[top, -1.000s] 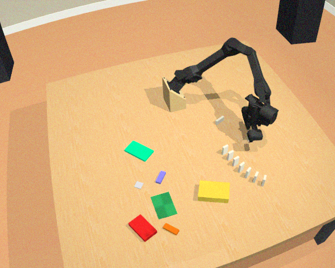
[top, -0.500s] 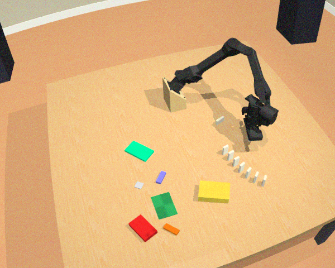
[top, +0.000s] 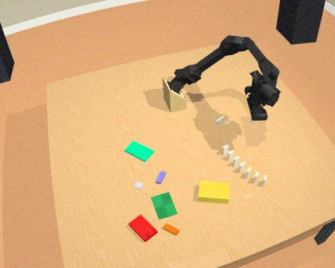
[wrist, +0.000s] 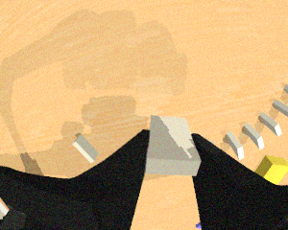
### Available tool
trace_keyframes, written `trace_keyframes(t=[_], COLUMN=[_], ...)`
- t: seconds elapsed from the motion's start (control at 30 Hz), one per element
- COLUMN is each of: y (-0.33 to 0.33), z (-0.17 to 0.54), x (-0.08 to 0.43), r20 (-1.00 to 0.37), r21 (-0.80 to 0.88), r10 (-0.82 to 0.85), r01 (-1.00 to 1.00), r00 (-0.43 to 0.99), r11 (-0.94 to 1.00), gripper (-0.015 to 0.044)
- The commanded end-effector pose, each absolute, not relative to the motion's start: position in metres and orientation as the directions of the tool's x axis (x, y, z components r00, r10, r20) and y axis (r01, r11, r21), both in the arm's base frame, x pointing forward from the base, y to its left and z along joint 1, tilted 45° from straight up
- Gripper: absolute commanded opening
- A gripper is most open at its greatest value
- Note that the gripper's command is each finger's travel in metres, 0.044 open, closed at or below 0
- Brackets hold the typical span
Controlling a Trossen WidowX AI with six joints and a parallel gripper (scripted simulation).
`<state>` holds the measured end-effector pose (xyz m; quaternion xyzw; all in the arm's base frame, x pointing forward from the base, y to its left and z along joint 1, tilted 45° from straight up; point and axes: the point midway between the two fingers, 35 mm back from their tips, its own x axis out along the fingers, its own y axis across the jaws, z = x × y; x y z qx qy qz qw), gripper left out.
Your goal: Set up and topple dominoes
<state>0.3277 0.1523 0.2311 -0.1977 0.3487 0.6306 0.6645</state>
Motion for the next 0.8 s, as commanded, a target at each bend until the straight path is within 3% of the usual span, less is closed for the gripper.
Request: trace_keyframes(t=[0.0, 0.13, 0.27, 0.37, 0.77], y=[0.145, 0.125, 0.072, 0.042, 0.061], z=[0.243, 0.223, 0.17, 0.141, 0.116], x=[0.323, 0.331, 0.338, 0.334, 0.336], r20=[-0.708, -0.714, -0.719, -0.715, -0.72], r21=[0.177, 0.304, 0.577, 0.671, 0.671], r10=[0.705, 0.699, 0.693, 0.697, 0.692], r01=[-0.978, -0.92, -0.595, -0.325, -0.306], r00=[-0.049, -0.047, -0.047, -0.048, -0.05], r11=[0.11, 0.249, 0.559, 0.666, 0.676], gripper=[0.0107, 0.0107, 0.0107, 0.0107, 0.0107])
